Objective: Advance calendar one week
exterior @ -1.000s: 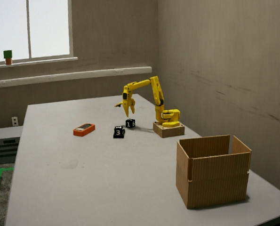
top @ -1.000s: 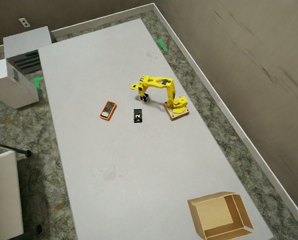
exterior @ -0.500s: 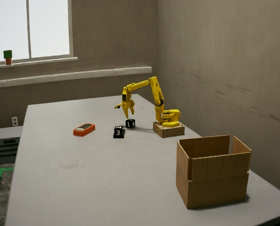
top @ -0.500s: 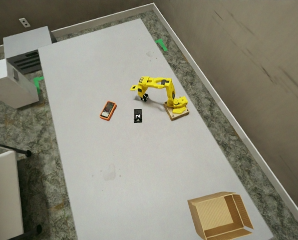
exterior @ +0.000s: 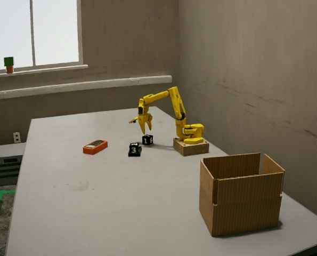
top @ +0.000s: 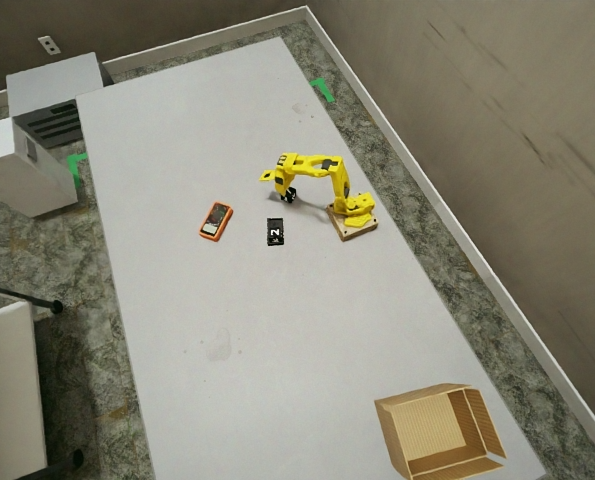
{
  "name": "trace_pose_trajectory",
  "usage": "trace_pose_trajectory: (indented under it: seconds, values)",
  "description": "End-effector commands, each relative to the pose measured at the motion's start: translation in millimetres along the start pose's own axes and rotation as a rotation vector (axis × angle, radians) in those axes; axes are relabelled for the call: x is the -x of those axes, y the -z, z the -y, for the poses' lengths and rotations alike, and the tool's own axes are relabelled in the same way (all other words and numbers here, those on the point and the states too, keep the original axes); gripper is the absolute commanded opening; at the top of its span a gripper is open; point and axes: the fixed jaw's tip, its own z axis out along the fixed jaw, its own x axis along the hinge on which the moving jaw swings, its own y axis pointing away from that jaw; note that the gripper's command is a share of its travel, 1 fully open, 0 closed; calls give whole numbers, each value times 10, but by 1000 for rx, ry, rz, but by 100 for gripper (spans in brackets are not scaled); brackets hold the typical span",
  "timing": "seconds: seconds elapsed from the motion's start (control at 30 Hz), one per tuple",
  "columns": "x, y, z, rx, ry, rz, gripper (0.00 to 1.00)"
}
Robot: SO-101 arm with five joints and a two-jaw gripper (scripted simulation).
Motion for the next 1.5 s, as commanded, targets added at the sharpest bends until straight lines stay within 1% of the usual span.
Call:
trace_pose_trajectory:
  seconds: [0.0, 0.17, 0.23, 0.73, 0.8, 1.1, 1.47]
  values:
    - [9, -33, -25, 1, 3, 0, 35]
    - [12, -87, -25, 1, 3, 0, 35]
    - [12, -87, -25, 1, 3, 0, 35]
    - [10, -320, -26, 1, 3, 0, 35]
    - [10, -320, -26, 1, 3, 0, 35]
    - [3, -396, -25, 1, 3, 0, 35]
    - [2, -403, -25, 1, 3, 0, 35]
